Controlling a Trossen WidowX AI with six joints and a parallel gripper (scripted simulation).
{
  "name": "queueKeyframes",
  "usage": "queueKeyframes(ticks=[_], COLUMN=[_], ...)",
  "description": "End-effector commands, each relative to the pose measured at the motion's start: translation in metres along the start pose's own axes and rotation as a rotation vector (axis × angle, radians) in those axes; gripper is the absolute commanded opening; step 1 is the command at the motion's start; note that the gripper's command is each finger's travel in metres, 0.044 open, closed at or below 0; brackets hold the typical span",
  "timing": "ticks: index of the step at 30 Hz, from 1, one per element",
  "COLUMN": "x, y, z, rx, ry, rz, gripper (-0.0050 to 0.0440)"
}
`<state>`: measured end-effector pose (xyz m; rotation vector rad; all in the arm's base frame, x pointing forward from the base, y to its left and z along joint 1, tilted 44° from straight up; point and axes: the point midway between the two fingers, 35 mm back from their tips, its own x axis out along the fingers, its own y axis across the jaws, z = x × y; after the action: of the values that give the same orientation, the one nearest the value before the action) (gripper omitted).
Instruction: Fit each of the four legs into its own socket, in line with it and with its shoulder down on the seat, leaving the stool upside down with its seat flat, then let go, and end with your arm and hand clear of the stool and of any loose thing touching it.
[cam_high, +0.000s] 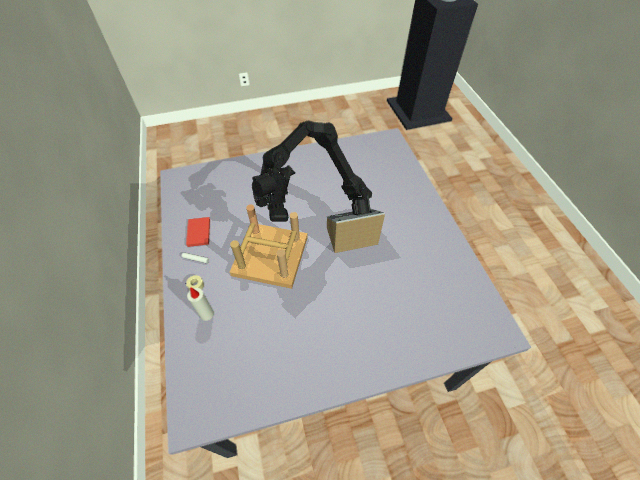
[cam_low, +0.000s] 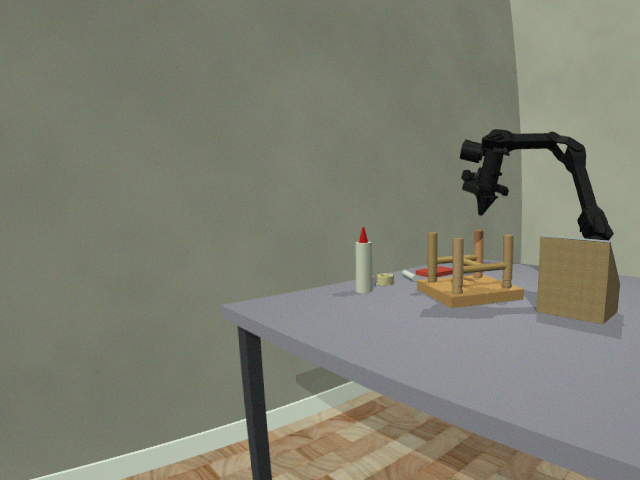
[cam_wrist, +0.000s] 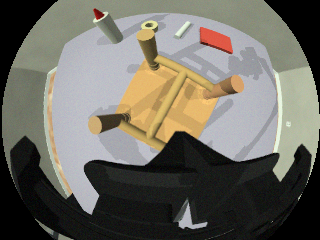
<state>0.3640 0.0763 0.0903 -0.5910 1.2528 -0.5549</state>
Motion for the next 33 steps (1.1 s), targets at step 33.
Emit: queueKeyframes(ticks=[33], x=[0.02], y=[-0.032], z=[-0.095], rx=[0.051], ry=[0.015], rz=[-0.035], gripper=[0.0])
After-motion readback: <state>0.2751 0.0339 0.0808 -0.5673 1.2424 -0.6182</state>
